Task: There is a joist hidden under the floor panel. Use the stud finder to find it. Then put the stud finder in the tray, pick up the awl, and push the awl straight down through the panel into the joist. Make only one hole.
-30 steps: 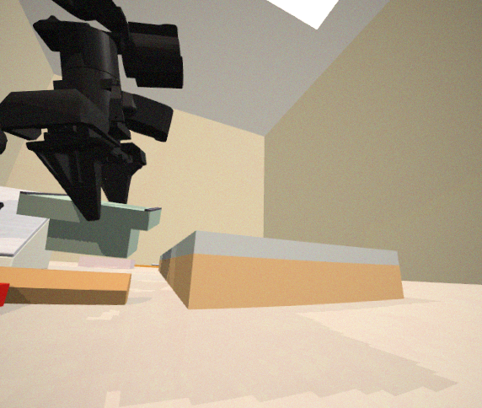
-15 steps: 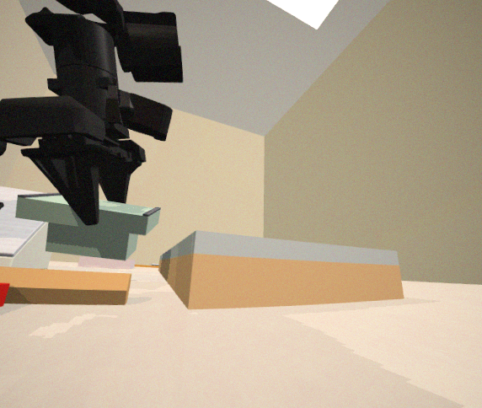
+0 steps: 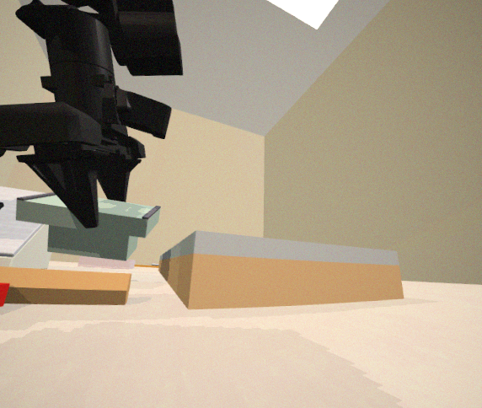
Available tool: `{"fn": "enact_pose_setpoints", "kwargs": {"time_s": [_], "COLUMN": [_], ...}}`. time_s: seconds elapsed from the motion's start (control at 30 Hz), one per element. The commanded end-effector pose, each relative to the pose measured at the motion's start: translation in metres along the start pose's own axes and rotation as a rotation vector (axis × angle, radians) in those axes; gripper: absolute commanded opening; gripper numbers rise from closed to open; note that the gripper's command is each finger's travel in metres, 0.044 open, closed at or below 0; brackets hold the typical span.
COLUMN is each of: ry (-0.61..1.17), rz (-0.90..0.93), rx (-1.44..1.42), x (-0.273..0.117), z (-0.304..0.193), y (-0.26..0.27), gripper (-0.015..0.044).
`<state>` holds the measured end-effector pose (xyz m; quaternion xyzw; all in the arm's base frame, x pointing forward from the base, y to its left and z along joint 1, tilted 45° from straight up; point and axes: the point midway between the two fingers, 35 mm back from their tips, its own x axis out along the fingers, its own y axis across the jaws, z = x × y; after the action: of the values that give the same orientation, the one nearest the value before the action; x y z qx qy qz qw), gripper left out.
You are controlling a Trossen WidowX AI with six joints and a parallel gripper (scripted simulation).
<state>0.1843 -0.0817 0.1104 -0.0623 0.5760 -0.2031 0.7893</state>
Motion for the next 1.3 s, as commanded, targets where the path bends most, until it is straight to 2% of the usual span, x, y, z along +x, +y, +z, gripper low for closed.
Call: {"fn": "enact_pose_setpoints", "kwargs": {"time_s": [0.0,1.27], "ry": [-0.011,-0.022], "rz": [0.027,0.181], "rx": [0.002,0.032], "x": [-0.0013,-0.0022], "z": [0.002,0.0028], "y": [0.0006,-0.0036], "gripper": [0.0,0.0]}}
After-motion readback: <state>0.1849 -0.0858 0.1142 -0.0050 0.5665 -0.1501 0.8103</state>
